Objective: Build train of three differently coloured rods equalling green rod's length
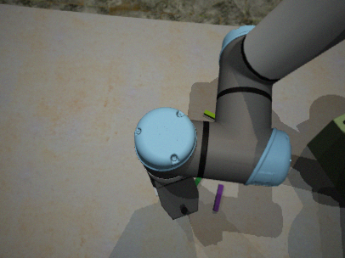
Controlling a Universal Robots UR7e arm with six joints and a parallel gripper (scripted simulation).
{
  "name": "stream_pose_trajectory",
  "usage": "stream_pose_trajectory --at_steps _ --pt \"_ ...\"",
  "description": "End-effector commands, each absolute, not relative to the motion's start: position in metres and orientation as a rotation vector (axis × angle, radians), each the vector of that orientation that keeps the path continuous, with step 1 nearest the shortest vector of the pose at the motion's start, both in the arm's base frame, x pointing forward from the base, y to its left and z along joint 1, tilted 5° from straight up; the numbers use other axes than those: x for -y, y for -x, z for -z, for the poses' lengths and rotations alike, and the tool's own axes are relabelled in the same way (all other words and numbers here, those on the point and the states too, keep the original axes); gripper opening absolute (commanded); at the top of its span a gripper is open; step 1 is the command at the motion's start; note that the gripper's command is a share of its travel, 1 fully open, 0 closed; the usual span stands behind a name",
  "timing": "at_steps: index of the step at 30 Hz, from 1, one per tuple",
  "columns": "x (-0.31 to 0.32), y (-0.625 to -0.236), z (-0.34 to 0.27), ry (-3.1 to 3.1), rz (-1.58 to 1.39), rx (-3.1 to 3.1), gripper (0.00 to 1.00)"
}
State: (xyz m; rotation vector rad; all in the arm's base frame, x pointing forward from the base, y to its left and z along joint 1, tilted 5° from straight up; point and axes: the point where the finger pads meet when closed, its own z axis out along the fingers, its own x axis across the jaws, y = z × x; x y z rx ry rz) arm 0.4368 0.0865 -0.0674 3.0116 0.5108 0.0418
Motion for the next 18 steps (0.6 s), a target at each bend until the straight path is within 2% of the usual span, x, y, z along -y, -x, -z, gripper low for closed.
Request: stream_pose_trajectory --at_steps 1,4,5,18 --pt "-0.0866 -0.4376 0.0669 -3.014 -0.044 -0.498 1.00" --pt "-0.0866 -0.4377 0.0669 -3.014 -0.044 -0.497 1.00" --pt "-0.0866 -0.4377 0.0669 -3.014 -0.044 -0.497 0.54" --pt "-0.0866 -0.4377 0.0669 -3.014 -0.044 -0.497 0.54"
